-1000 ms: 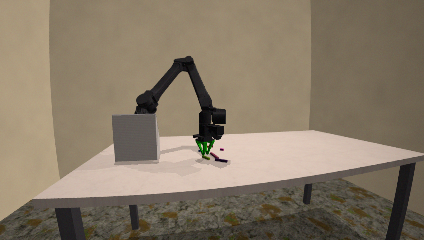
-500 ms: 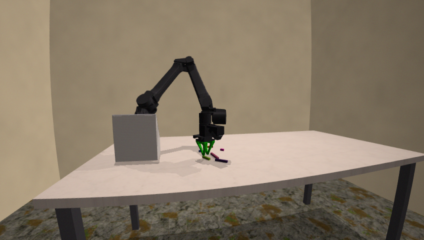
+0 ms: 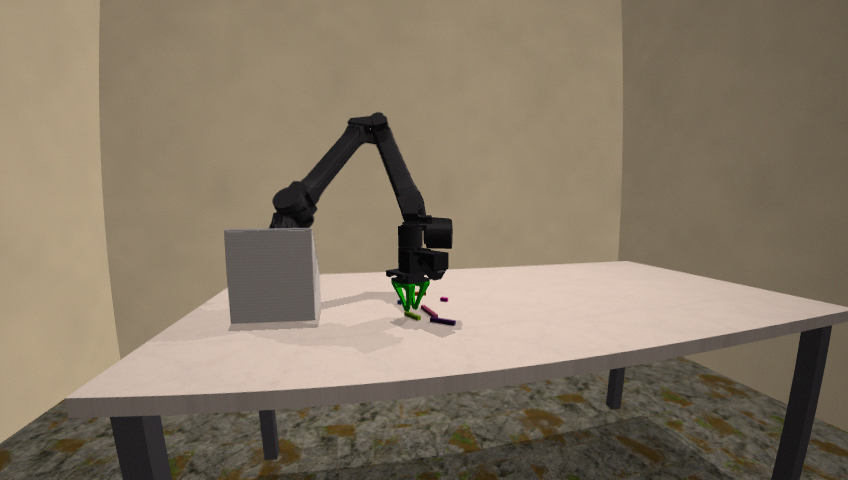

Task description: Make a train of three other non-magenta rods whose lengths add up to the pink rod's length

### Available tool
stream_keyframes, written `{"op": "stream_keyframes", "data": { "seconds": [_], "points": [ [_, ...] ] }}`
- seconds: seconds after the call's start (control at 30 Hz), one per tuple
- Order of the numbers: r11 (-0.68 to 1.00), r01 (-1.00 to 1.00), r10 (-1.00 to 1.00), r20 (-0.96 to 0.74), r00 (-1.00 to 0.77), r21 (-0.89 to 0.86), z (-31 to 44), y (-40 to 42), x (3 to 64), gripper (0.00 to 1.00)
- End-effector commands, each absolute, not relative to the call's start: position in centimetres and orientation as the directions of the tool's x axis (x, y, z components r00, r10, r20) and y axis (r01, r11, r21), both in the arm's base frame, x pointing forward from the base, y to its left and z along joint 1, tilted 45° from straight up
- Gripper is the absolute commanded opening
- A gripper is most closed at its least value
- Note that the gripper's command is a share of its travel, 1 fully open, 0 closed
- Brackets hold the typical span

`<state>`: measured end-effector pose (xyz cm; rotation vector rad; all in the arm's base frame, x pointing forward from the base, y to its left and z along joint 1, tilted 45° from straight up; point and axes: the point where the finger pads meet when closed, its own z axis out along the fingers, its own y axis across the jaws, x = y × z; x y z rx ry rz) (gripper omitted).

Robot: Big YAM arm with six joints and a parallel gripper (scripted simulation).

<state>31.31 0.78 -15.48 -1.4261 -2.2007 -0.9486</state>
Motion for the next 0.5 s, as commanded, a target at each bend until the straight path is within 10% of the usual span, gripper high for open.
{"op": "stream_keyframes", "data": {
  "seconds": [0.0, 0.47],
  "points": [
    [0.268, 0.895, 0.669, 0.600, -0.440, 0.358, -15.04, 0.67, 32.01, 0.23],
    [0.269, 0.893, 0.669, 0.597, -0.443, 0.361, -15.04, 0.51, 32.61, 0.23]
  ]
}}
